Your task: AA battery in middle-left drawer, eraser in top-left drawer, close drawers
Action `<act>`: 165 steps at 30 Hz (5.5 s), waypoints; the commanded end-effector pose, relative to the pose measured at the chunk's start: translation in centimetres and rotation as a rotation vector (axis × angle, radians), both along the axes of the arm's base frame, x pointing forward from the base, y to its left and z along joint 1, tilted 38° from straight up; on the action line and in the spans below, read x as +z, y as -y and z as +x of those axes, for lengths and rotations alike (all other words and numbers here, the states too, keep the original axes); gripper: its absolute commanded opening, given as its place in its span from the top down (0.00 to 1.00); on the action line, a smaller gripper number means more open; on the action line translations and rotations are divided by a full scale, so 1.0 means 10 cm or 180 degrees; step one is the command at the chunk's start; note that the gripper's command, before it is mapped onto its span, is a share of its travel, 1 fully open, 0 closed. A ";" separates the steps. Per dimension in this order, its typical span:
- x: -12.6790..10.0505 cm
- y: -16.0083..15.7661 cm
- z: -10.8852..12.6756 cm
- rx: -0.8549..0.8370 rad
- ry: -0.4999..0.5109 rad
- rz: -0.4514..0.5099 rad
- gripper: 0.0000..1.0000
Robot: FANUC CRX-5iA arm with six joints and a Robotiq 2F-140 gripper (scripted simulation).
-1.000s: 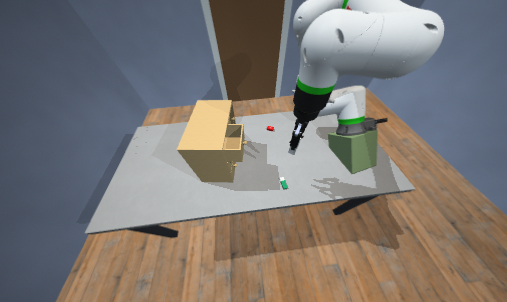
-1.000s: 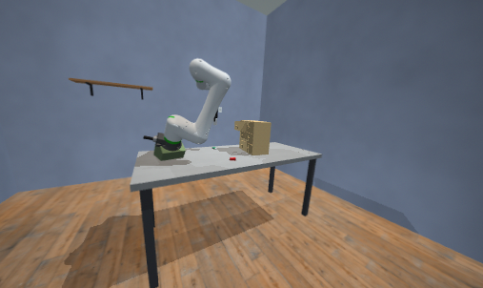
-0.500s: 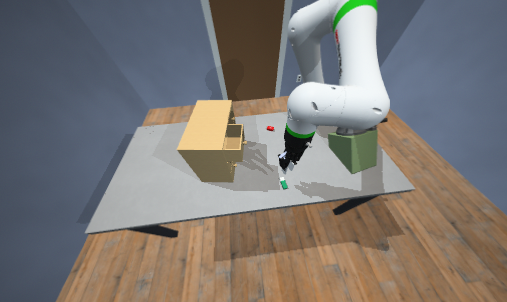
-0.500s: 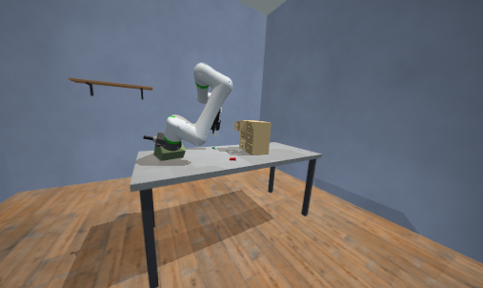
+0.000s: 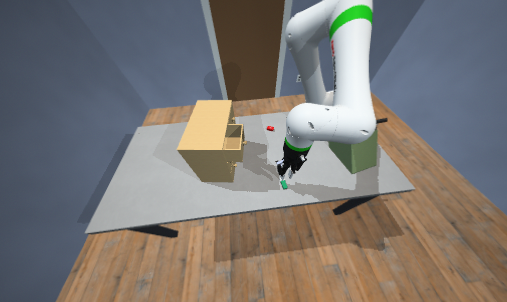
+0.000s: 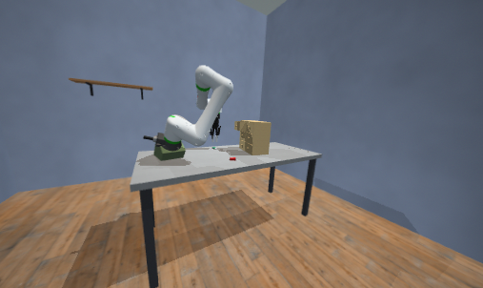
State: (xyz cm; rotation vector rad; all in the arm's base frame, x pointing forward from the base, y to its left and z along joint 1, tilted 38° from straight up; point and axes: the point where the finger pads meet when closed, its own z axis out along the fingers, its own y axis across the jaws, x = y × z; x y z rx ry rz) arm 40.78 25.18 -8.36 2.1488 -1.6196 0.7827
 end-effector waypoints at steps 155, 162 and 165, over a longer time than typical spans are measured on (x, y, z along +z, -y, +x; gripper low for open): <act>0.21 -0.17 -0.05 -0.0011 0.0019 0.0000 0.89; 0.30 -0.08 0.04 0.0367 -0.0254 -0.0103 0.89; 0.43 0.04 0.15 0.0880 -0.0623 -0.0245 0.89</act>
